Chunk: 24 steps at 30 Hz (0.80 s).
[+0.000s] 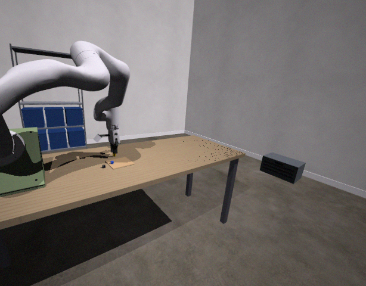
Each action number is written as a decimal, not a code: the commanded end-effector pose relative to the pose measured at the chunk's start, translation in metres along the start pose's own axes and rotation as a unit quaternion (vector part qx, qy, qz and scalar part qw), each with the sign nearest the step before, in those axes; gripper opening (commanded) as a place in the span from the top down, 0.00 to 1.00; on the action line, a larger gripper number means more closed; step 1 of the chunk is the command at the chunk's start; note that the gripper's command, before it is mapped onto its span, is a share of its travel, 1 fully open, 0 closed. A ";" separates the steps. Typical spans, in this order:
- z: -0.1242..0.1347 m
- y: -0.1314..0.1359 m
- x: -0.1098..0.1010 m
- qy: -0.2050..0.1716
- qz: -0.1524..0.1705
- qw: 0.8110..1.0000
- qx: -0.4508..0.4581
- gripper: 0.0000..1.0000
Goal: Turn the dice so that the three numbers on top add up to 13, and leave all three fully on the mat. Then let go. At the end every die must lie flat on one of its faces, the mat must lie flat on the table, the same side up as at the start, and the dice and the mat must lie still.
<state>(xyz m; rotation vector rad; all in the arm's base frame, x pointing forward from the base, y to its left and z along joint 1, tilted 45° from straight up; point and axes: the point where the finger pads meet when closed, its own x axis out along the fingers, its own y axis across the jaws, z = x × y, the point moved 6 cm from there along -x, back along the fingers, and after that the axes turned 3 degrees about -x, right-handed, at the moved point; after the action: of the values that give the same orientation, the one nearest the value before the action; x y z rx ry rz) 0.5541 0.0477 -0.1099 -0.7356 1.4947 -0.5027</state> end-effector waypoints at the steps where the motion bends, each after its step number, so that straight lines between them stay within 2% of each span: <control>1: 0.001 0.000 0.000 -0.001 0.000 1.000 0.000 0.69; 24: 0.001 0.000 0.003 -0.001 0.000 1.000 0.000 0.69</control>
<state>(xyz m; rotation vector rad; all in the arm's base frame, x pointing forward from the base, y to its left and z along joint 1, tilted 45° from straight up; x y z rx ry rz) 0.5544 0.0453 -0.1122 -0.7355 1.4944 -0.5027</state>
